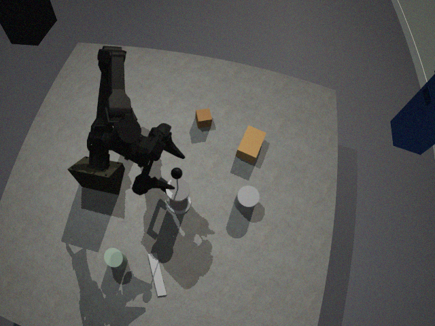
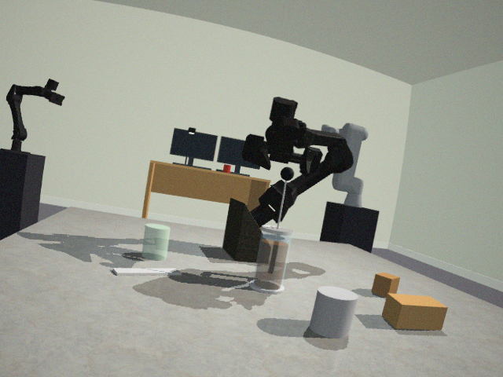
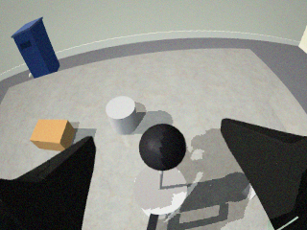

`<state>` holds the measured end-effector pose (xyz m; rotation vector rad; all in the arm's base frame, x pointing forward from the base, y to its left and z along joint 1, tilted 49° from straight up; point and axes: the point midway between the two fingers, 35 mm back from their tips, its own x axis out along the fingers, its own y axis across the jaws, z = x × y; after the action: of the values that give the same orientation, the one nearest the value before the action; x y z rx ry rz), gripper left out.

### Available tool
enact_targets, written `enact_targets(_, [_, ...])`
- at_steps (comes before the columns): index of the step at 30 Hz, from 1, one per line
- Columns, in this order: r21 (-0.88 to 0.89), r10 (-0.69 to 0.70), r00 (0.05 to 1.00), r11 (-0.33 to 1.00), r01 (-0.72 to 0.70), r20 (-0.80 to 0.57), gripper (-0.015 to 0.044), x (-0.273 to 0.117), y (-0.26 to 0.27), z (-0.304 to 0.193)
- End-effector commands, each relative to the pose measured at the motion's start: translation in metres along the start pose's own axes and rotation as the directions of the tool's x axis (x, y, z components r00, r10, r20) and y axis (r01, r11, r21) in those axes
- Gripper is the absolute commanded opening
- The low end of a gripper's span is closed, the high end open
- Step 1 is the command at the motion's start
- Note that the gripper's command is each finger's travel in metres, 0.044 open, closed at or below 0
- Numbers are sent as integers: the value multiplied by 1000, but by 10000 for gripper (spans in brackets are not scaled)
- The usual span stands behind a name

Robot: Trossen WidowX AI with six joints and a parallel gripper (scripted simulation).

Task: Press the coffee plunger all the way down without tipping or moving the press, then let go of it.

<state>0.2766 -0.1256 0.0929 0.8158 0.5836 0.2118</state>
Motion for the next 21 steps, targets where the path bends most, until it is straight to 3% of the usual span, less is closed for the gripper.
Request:
enact_targets(1, [11, -3, 1000, 1000, 3, -2, 361, 1, -1, -3])
enact_targets(9, [11, -3, 1000, 1000, 3, -2, 151, 1, -1, -3])
enact_targets(14, [11, -3, 1000, 1000, 3, -2, 120, 1, -1, -3])
enact_targets(21, [11, -3, 1000, 1000, 3, -3, 120, 2, -1, -3])
